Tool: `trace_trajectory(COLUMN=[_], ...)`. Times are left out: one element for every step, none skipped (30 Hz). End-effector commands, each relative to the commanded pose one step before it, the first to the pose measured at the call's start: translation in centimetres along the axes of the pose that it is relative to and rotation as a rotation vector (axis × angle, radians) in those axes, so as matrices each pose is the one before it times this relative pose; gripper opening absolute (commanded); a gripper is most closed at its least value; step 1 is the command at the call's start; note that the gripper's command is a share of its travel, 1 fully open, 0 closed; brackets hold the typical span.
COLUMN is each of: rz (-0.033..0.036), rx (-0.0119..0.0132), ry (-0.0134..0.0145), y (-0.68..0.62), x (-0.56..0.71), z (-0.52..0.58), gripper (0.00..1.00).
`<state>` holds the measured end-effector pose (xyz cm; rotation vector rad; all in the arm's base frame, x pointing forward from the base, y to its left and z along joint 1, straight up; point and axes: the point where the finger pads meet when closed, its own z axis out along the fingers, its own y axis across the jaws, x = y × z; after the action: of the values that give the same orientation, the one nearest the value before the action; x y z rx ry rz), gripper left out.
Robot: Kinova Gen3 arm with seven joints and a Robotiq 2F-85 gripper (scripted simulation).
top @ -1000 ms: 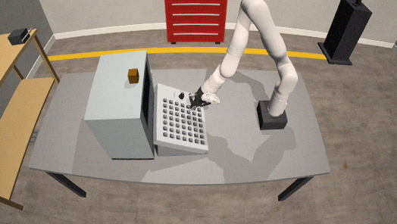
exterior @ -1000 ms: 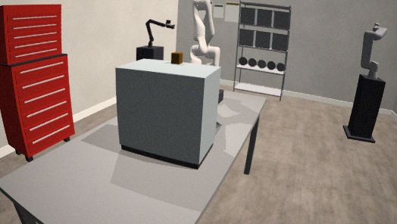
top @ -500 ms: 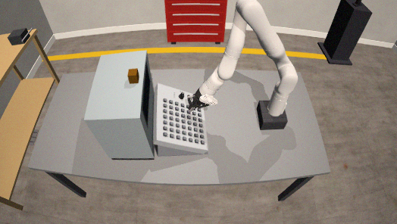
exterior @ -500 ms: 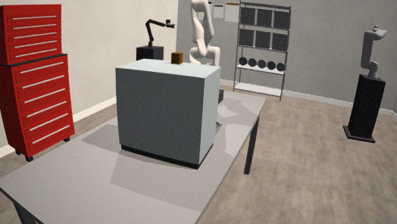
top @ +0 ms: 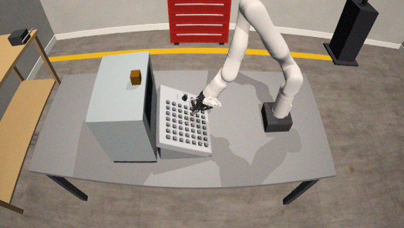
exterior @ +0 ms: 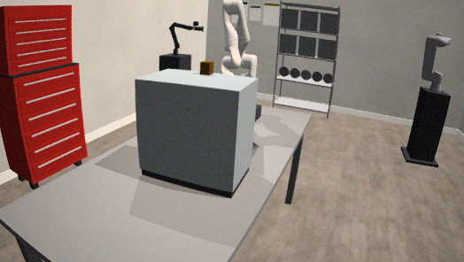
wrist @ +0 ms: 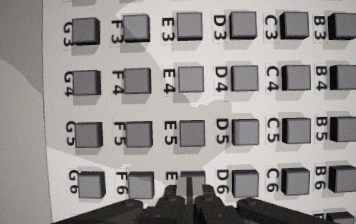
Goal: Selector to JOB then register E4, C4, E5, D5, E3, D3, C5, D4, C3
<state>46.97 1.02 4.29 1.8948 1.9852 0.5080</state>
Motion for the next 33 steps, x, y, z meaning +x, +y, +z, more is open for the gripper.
trace_trajectory(rz=[-0.00474,0.00000,0.00000,0.00000,0.00000,0.00000,0.00000,0.00001,0.00001,0.00002,0.00002,0.00001,0.00000,0.00000,-0.00004,0.00003,0.00003,0.00002,0.00001,0.00001,0.00001,0.00001,0.00001,0.00001,0.00000,0.00000,0.00000,0.00000,0.00000,0.00000,0.00000,-0.00013,0.00006], rx=[-0.00783,0.00000,0.00000,0.00000,0.00000,-0.00002,-0.00004,-0.00009,-0.00017,-0.00023,-0.00014,0.00004,0.00000,0.00000,0.00075,-0.00047,-0.00046,0.00000,0.00034,0.00025,0.00002,-0.00011,-0.00014,-0.00006,-0.00004,-0.00004,-0.00005,-0.00003,0.00001,0.00000,0.00000,0.00239,-0.00124], ry=[0.00210,0.00000,0.00000,0.00000,0.00000,-0.00001,-0.00002,-0.00004,-0.00006,-0.00008,-0.00005,0.00000,0.00000,0.00000,0.00025,-0.00019,-0.00017,-0.00003,0.00007,0.00003,-0.00003,-0.00005,-0.00002,0.00000,0.00001,0.00000,-0.00001,0.00000,0.00001,0.00000,0.00000,0.00066,-0.00042], y=[0.351,0.000,0.000,0.000,0.000,0.001,0.002,0.003,0.006,0.009,0.006,-0.001,0.000,0.000,-0.028,0.016,0.017,0.001,-0.012,-0.010,-0.002,0.003,0.006,0.003,0.003,0.003,0.002,0.001,-0.001,0.000,0.000,-0.096,0.045], x=[0.086,0.000,0.000,0.000,0.000,0.000,-0.001,-0.001,-0.002,-0.002,-0.001,0.000,0.000,0.000,0.007,-0.006,-0.005,-0.001,0.002,0.001,-0.001,-0.001,0.000,0.000,0.000,0.000,0.000,0.000,0.000,0.000,0.000,0.020,-0.013], z=[0.084,0.000,0.000,0.000,0.000,0.002,0.004,0.007,0.010,0.014,0.017,0.020,0.000,0.000,0.005,0.033,0.037,0.036,0.037,0.038,0.040,0.041,0.040,0.042,0.043,0.044,0.045,0.046,0.046,0.000,0.000,0.014,0.067], gripper=[0.10,0.10,0.10,0.10,0.10,0.10,0.10,0.10,0.10,0.10,0.10,0.10,0.10,0.10,0.10,0.10,0.10,0.10,0.10,0.10,0.10,0.10,0.10,0.10,0.10,0.10,0.10,0.10,0.10,0.10,0.10,0.10,0.10])
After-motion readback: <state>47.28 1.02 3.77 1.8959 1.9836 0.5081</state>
